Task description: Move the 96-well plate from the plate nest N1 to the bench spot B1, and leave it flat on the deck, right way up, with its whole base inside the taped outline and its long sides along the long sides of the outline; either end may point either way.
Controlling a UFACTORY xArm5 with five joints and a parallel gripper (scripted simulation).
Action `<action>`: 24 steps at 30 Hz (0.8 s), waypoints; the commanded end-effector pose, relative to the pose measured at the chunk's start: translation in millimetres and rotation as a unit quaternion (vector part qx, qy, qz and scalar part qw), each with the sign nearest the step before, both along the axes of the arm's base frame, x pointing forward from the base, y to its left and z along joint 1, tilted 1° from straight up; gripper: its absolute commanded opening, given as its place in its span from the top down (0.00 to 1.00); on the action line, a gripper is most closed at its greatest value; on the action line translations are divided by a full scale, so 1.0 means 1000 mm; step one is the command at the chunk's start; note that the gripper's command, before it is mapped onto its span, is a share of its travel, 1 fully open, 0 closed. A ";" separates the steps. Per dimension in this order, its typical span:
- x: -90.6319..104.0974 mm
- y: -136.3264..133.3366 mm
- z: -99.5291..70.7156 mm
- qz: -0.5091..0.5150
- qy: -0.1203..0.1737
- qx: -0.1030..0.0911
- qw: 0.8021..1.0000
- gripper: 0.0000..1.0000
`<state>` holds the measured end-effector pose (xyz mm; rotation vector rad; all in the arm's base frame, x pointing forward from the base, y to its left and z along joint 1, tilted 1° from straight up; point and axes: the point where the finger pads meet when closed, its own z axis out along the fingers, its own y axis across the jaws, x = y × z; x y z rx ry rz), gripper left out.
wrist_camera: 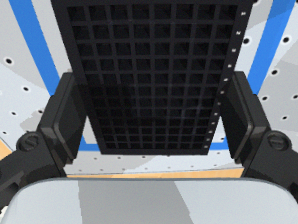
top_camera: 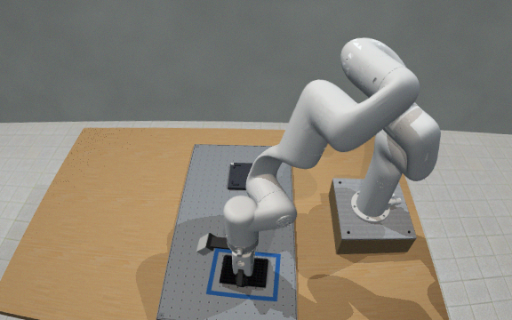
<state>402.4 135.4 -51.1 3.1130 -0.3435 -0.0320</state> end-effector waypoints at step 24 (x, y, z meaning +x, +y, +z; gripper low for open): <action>0.001 0.000 -0.001 0.000 -0.002 0.001 1.000 1.00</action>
